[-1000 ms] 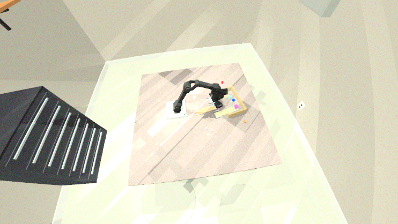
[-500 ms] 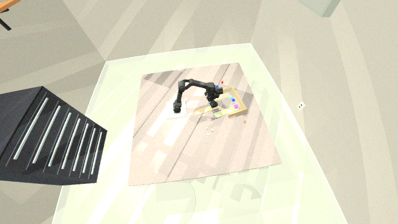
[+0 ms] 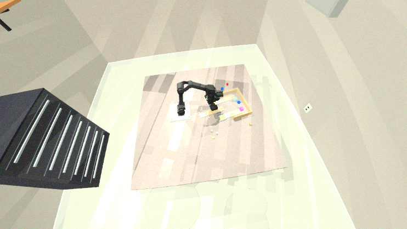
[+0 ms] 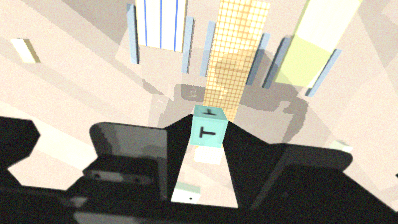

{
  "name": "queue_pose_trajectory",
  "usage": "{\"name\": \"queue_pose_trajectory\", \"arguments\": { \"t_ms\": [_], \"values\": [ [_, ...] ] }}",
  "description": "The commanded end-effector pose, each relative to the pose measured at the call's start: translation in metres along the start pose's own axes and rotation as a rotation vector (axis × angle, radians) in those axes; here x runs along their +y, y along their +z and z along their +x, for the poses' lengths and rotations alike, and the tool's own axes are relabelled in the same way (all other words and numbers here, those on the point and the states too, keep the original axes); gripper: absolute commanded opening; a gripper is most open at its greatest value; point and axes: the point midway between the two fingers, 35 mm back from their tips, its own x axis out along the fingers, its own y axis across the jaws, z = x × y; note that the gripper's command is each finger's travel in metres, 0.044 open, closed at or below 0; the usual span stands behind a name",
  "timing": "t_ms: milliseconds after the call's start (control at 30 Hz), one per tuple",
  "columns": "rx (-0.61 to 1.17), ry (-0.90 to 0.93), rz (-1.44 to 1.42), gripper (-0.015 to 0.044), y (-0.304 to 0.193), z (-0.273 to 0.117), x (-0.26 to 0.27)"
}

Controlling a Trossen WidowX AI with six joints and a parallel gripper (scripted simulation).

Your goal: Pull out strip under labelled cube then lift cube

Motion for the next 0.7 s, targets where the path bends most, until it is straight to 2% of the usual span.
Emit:
{"name": "queue_pose_trajectory", "arguments": {
  "t_ms": [0, 133, 667],
  "values": [
    [-0.003, -0.003, 0.006, 0.0, 0.0, -0.013, 0.0],
    [-0.003, -0.003, 0.006, 0.0, -0.001, -0.031, 0.0],
    [-0.003, -0.003, 0.006, 0.0, -0.001, -0.032, 0.0]
  ]
}}
